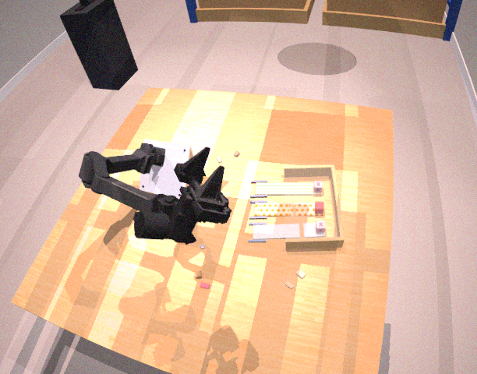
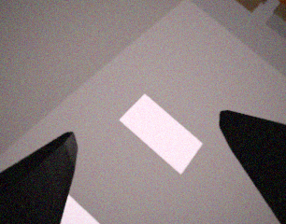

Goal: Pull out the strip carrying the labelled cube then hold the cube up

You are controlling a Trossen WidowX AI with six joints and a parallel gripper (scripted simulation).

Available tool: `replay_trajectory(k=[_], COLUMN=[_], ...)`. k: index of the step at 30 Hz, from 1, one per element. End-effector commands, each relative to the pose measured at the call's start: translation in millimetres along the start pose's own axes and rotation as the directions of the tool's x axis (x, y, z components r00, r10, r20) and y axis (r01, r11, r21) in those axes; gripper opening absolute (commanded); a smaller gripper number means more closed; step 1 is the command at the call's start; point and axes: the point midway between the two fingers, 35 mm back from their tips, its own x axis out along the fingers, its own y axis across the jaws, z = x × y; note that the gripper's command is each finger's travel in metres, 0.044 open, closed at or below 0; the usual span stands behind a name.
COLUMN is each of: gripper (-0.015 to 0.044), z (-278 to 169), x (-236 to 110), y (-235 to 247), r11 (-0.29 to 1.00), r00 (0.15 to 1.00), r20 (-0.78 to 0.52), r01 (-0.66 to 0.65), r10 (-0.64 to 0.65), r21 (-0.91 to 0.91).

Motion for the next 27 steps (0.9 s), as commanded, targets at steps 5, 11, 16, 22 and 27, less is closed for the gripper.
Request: replay_trajectory(k=[5,11,16,22,27], gripper=[0.0400,0.0400,0.0400,0.0400,0.0400], z=[35,103,142,181,211], x=[18,40,47,49,45], y=[0,-18,-40,-72,-106], r11=[0.960,0.766,0.651,0.526,0.404], r00=[0.987,0.909,0.845,0.756,0.660], r20=[0.024,0.170,0.291,0.436,0.566], r01=[-0.150,-0.206,-0.087,0.143,0.402], r10=[0.160,0.380,0.450,0.489,0.495], r21=[-0.235,-0.609,-0.754,-0.838,-0.822])
